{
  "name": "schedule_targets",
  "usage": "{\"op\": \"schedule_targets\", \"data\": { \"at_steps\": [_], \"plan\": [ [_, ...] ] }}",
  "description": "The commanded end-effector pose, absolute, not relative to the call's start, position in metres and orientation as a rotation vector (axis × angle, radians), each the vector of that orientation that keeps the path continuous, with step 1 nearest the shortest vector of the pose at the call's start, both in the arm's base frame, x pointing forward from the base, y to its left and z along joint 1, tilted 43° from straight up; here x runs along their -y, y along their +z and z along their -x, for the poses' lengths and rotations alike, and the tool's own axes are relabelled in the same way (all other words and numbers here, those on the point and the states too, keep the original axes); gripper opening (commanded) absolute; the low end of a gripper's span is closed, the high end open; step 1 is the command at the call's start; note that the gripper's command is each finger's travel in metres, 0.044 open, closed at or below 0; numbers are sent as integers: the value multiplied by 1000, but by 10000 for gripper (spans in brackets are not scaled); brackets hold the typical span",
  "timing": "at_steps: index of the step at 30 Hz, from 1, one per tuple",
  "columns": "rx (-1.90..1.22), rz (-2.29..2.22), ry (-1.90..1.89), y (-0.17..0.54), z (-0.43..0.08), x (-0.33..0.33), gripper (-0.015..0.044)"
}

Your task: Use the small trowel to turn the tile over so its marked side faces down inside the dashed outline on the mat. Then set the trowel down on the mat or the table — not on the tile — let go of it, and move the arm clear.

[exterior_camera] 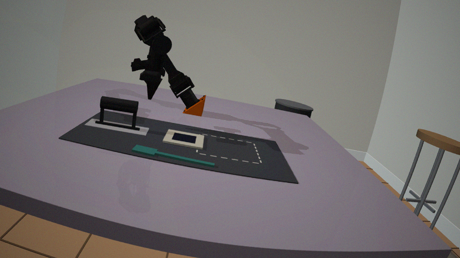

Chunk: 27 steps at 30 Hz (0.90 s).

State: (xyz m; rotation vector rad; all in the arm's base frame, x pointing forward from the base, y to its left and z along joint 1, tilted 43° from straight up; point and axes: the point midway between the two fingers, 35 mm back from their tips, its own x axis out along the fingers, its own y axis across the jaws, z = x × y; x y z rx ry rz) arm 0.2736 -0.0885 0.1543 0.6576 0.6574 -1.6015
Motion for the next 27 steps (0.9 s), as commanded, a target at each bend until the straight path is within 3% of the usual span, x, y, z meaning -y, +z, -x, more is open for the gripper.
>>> {"op": "schedule_targets", "data": {
  "at_steps": [1, 2, 14, 27],
  "plan": [
    [-657, -658, -1602, 154, -274, 88, 0],
    [-657, -658, -1602, 154, -274, 88, 0],
    [-655, -664, -1599, 182, -280, 62, 300],
    [-673, -826, -1424, 162, -291, 79, 300]
  ]
}}
